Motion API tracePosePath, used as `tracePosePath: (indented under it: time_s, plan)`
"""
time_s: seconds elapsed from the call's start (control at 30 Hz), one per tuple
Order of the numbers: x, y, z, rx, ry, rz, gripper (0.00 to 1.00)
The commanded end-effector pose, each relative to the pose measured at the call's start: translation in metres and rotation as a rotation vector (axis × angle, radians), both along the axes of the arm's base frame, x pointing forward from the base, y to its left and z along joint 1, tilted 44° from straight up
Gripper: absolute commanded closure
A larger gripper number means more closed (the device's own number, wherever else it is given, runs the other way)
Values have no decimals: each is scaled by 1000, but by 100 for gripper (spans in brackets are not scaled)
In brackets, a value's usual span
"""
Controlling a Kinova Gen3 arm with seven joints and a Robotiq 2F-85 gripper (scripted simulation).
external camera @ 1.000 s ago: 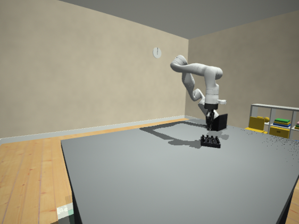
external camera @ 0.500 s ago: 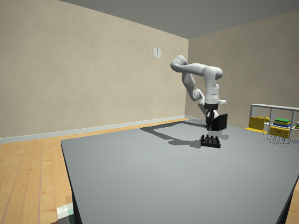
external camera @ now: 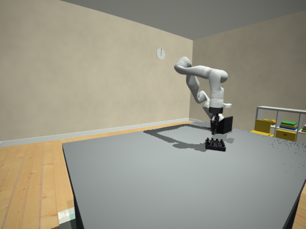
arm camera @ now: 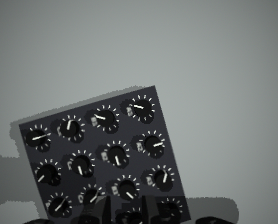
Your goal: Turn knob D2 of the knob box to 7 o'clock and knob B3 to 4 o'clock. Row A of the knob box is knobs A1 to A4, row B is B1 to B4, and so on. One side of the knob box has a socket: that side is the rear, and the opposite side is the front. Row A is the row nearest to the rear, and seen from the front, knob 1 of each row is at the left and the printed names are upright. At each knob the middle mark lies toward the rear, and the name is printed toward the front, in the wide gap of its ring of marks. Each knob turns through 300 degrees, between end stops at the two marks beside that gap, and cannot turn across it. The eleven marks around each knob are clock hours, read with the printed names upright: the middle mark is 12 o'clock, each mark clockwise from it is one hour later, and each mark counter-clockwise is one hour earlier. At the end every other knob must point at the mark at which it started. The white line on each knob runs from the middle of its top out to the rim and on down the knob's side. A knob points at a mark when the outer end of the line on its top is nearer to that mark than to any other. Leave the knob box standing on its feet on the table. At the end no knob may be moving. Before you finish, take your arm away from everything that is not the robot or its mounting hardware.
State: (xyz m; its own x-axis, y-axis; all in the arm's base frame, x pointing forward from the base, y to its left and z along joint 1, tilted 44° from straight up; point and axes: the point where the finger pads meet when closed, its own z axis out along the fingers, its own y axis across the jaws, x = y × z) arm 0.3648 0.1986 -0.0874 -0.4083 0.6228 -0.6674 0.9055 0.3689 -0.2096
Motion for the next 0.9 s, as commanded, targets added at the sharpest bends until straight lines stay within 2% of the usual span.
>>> tracePosePath:
  time_s: [0.0, 0.87]
  plan:
    - [0, -2, -2, -1, 1, 0, 81]
    - [4, -21, -22, -1, 1, 0, 81]
